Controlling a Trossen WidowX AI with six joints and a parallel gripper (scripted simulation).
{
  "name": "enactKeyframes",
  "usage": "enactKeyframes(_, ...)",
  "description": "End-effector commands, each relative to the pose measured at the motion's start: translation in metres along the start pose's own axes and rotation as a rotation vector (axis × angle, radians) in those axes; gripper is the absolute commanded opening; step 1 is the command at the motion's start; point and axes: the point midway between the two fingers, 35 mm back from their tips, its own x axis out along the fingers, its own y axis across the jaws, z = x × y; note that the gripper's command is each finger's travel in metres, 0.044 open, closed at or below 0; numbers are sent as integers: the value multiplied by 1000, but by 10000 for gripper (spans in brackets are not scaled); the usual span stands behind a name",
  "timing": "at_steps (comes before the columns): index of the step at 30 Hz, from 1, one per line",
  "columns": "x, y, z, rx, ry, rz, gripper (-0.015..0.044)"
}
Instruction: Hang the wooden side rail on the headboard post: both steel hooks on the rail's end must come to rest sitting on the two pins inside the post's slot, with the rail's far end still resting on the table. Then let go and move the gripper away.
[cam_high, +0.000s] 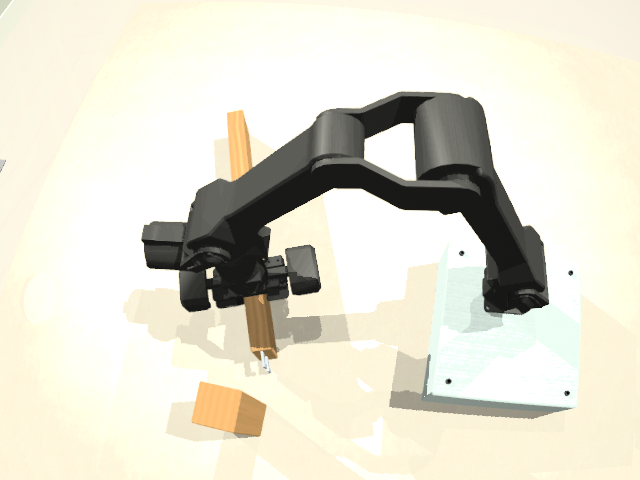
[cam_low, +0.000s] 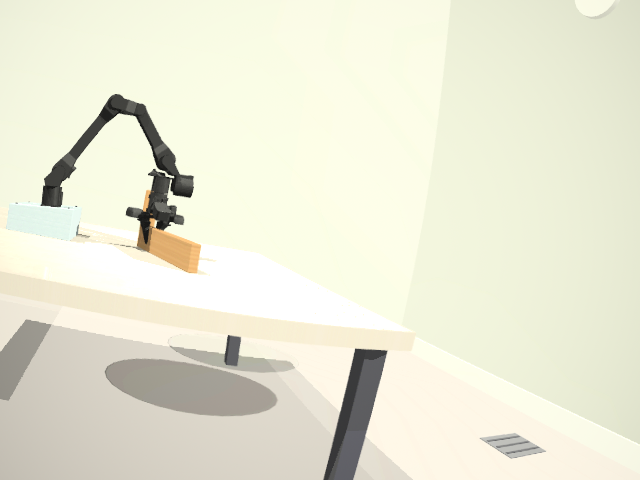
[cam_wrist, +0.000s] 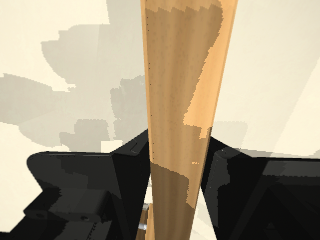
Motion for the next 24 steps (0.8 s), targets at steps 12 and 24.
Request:
enactKeyframes(12,0,-2,3,153,-2,-1,0)
enactKeyframes(24,0,-6,4,258,-2,-1,0)
